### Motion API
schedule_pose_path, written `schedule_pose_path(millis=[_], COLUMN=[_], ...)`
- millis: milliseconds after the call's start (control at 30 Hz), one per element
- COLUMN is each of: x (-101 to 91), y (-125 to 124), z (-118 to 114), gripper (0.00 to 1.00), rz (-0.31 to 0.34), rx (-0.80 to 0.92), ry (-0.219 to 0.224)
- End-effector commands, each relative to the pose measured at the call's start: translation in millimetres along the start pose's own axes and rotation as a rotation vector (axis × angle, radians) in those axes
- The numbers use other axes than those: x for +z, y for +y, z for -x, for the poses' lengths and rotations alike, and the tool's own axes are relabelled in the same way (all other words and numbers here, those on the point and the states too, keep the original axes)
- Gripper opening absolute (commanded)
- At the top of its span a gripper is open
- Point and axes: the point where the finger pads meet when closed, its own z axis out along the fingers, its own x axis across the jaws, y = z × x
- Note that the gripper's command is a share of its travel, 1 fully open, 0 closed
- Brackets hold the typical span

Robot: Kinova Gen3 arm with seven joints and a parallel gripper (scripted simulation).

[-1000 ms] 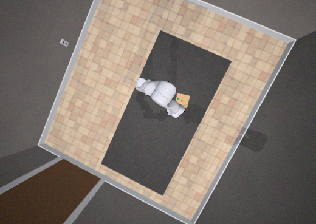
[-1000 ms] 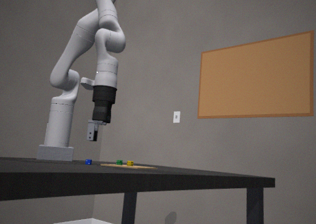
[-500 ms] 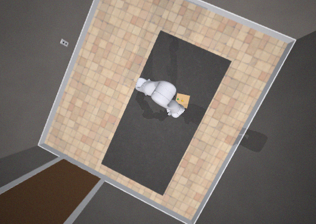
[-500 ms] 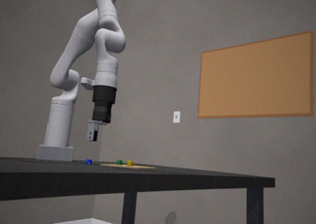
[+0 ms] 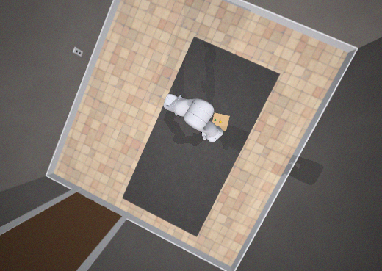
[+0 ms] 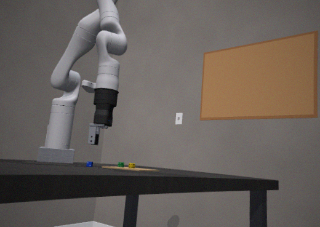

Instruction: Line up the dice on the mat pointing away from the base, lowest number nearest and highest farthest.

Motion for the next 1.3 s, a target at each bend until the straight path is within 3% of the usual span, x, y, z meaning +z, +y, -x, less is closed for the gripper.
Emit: schedule_pose_path(millis=[0,833,1267], x=[5.9,40.0,47.2], y=[-2.1,-2.5,-2.4], z=[-0.2,0.2,0.4], gripper=[0.64,0.64,0.64], rz=[-0.003,-0.002,-0.002], rx=[-0.006,-0.006,-0.006], ry=[0.001,0.001,0.001])
